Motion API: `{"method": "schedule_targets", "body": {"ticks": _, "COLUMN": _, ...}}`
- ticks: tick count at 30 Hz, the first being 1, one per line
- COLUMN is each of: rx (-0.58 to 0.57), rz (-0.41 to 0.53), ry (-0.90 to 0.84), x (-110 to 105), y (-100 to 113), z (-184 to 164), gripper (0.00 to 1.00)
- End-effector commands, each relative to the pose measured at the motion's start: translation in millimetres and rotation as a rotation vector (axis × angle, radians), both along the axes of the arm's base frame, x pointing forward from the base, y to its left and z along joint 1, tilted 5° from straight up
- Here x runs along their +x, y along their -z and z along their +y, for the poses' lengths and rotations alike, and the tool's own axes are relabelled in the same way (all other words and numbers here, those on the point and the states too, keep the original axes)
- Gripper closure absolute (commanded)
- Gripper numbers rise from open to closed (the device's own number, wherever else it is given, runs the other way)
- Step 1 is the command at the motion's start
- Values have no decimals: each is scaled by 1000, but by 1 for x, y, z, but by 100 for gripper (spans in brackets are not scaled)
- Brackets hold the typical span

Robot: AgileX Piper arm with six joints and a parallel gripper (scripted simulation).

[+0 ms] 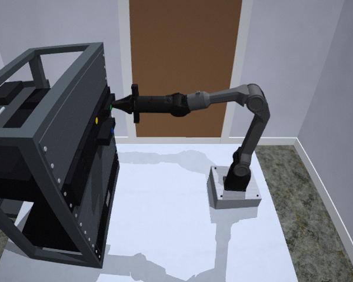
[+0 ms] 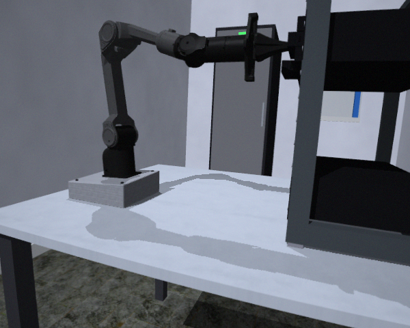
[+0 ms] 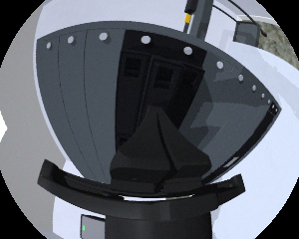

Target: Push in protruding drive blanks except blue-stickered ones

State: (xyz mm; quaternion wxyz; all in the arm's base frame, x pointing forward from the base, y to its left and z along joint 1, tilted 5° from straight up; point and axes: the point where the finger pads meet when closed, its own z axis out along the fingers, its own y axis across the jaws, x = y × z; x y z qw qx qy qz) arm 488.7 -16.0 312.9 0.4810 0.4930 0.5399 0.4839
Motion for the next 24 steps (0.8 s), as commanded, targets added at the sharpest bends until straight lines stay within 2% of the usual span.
{"method": "schedule_targets", "body": {"ticks": 1, "rx": 0, "rz": 2, "ry": -1, "x": 2, "y": 1, "z": 0, "gripper": 100}}
{"method": "schedule_targets", "body": {"ticks": 24, "rx": 0, "rz": 2, "ry": -1, "x": 6, "y": 3, "z": 1, "gripper": 100}}
